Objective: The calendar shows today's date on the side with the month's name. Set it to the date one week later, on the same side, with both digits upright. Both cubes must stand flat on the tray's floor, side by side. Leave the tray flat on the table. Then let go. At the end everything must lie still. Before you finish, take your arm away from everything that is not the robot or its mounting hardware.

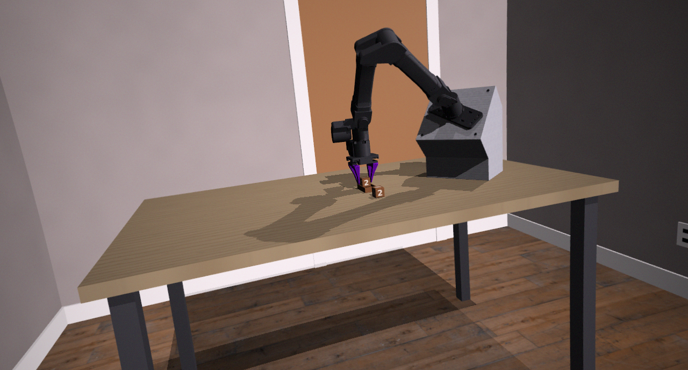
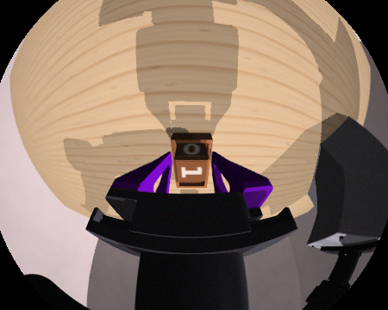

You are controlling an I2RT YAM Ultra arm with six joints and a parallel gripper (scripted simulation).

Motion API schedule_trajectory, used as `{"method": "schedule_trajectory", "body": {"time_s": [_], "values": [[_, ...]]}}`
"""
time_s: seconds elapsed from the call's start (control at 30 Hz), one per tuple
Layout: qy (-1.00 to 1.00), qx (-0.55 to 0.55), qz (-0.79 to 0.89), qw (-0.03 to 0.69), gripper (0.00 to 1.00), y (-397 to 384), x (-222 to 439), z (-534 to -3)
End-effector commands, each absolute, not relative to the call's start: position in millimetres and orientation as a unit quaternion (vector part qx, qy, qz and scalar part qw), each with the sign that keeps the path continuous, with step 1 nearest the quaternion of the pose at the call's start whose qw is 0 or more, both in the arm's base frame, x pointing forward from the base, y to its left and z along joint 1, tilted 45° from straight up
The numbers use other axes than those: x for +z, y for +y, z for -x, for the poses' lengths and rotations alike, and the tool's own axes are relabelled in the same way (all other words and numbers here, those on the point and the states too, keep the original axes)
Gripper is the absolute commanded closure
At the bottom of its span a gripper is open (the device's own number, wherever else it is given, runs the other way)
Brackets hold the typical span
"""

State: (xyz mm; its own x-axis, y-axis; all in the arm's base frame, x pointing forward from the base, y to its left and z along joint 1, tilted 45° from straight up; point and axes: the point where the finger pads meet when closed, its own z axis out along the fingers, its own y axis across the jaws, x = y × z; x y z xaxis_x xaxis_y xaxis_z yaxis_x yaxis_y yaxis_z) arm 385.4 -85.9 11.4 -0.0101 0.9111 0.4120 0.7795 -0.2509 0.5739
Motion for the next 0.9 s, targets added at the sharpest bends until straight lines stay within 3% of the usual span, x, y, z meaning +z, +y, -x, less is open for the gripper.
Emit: {"method": "schedule_trajectory", "body": {"time_s": [0.0, 0.8, 0.83, 0.87], "values": [[0.604, 0.369, -0.700, 0.095, 0.53, -90.0, 13.1, -386.2], [0.604, 0.369, -0.700, 0.095, 0.53, -90.0, 13.1, -386.2], [0.604, 0.369, -0.700, 0.095, 0.73, -90.0, 13.1, -386.2], [0.604, 0.369, -0.700, 0.095, 0.73, -90.0, 13.1, -386.2]]}}
